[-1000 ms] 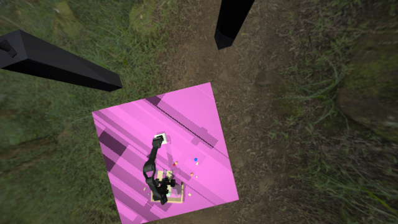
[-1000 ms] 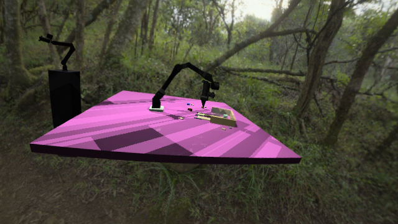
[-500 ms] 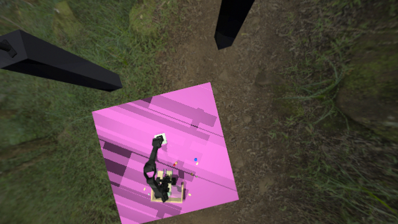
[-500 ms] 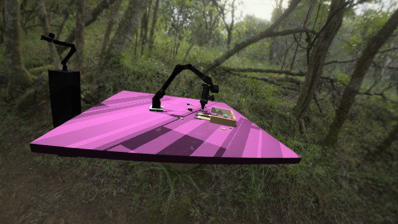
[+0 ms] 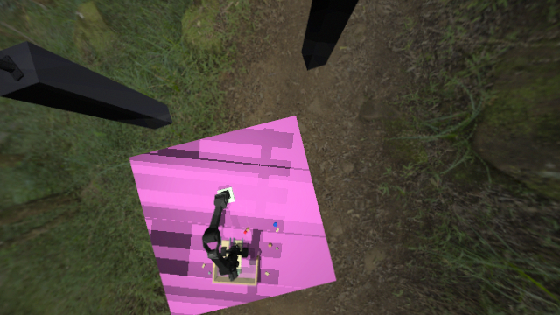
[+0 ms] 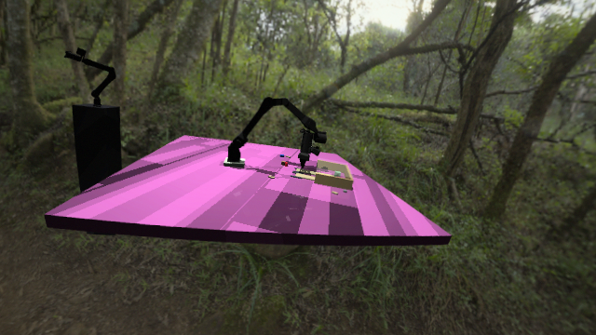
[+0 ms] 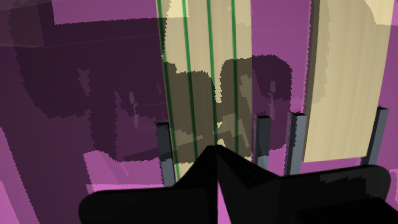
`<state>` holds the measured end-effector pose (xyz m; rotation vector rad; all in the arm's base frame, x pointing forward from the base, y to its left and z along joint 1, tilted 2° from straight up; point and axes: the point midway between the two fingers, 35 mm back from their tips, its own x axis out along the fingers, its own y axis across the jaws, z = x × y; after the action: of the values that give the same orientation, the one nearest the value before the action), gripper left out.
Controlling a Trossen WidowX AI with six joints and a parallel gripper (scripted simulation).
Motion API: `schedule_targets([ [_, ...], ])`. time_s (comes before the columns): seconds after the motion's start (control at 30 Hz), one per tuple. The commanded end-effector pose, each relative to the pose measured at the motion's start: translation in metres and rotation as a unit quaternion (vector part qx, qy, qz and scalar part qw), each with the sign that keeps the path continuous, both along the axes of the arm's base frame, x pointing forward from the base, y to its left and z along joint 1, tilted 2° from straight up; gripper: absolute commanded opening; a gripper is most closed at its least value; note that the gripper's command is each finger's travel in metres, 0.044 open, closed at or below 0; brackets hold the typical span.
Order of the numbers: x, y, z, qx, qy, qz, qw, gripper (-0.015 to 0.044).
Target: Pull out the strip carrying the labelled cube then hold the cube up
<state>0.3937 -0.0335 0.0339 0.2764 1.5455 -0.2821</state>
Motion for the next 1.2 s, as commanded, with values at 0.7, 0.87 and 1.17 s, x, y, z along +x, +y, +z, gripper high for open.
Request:
schedule_targets([
  [0.7, -0.0037, 0.0013, -0.0165, 0.001, 0.003, -0.002, 1.0, 0.0],
  [0.87, -0.0037, 0.0013, -0.0167, 0.001, 0.003, -0.002, 1.0, 0.0],
  [1.17, -0.0037, 0.0013, -0.0172, 0.001, 0.003, -0.002, 1.0, 0.0],
])
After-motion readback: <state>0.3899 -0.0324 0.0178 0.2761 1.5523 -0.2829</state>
